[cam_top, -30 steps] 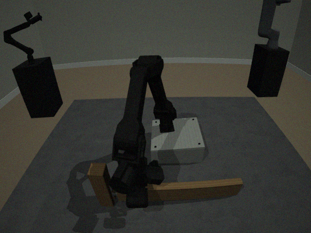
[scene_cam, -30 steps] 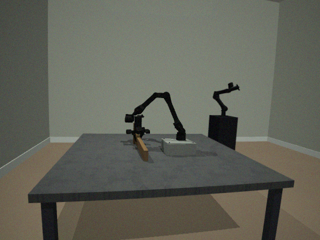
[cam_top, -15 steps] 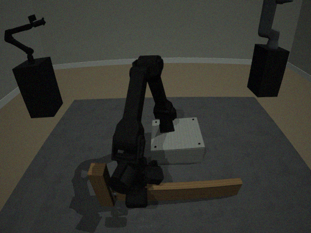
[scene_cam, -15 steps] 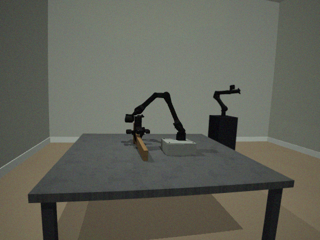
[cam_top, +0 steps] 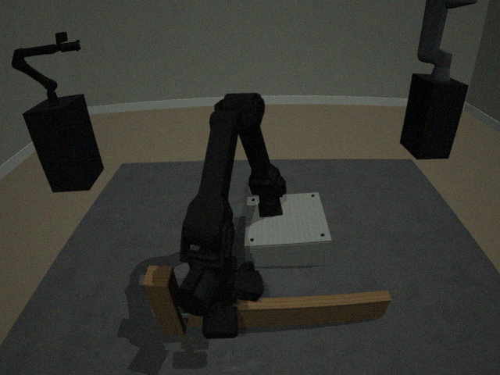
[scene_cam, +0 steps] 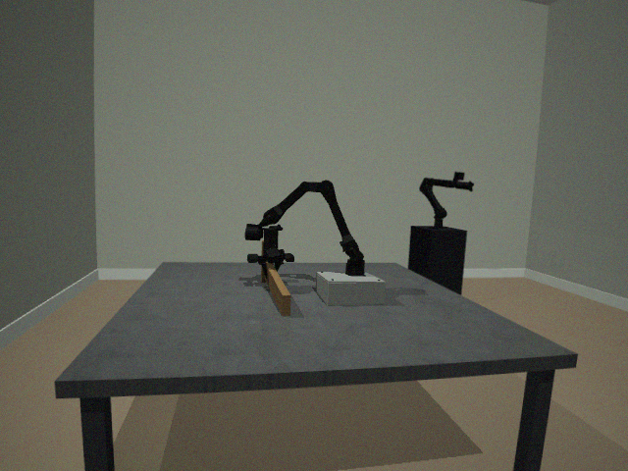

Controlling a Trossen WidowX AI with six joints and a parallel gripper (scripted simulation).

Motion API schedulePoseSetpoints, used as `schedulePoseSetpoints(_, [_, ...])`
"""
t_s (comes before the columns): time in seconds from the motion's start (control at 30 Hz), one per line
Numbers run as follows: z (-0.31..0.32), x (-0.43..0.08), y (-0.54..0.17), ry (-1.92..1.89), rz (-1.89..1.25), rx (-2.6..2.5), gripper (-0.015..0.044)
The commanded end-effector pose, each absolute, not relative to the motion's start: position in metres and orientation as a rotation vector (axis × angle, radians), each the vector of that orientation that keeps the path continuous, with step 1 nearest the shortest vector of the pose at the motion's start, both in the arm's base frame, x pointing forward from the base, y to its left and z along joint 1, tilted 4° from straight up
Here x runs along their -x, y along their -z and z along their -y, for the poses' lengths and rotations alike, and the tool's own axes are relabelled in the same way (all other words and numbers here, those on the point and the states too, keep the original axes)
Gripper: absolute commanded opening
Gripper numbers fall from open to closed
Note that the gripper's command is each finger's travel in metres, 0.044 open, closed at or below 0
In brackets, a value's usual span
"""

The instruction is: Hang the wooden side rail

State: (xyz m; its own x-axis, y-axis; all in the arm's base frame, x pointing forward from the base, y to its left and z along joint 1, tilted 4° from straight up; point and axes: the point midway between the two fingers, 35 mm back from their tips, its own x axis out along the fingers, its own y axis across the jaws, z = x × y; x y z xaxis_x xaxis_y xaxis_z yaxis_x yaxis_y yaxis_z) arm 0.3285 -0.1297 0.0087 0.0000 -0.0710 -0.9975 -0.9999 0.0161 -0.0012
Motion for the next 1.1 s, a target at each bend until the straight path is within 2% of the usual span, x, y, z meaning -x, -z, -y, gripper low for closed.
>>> schedulePoseSetpoints(0.0, [0.1316,-0.3308,-0.0104,-1.156,-1.265,1.259,0.0000])
schedulePoseSetpoints(1.07, [0.1346,-0.3313,-0.0126,-1.156,-1.265,1.259,0.0000])
